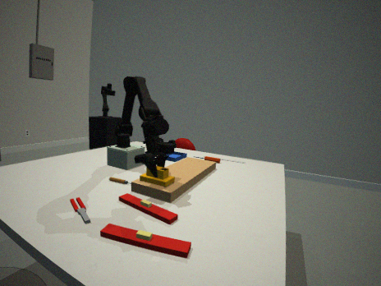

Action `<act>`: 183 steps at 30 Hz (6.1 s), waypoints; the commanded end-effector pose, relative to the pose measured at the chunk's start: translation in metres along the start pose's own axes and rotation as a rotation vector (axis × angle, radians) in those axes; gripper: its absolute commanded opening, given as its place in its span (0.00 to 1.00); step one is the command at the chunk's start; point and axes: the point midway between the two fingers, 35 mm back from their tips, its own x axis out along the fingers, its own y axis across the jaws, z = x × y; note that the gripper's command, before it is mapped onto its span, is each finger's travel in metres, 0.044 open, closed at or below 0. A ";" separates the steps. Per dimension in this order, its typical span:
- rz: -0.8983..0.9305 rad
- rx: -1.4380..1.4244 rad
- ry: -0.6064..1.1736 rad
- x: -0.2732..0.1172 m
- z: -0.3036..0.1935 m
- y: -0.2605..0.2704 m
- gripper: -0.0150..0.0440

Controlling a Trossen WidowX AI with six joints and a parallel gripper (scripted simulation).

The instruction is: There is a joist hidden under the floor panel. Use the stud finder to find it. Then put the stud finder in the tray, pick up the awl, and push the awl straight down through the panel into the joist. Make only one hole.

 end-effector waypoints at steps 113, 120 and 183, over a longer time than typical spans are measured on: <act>0.429 -1.331 -0.022 -0.120 -0.128 0.500 0.25; 0.463 -1.442 -0.024 -0.130 -0.167 0.520 0.25; 0.482 -1.499 -0.022 -0.040 -0.217 0.532 0.43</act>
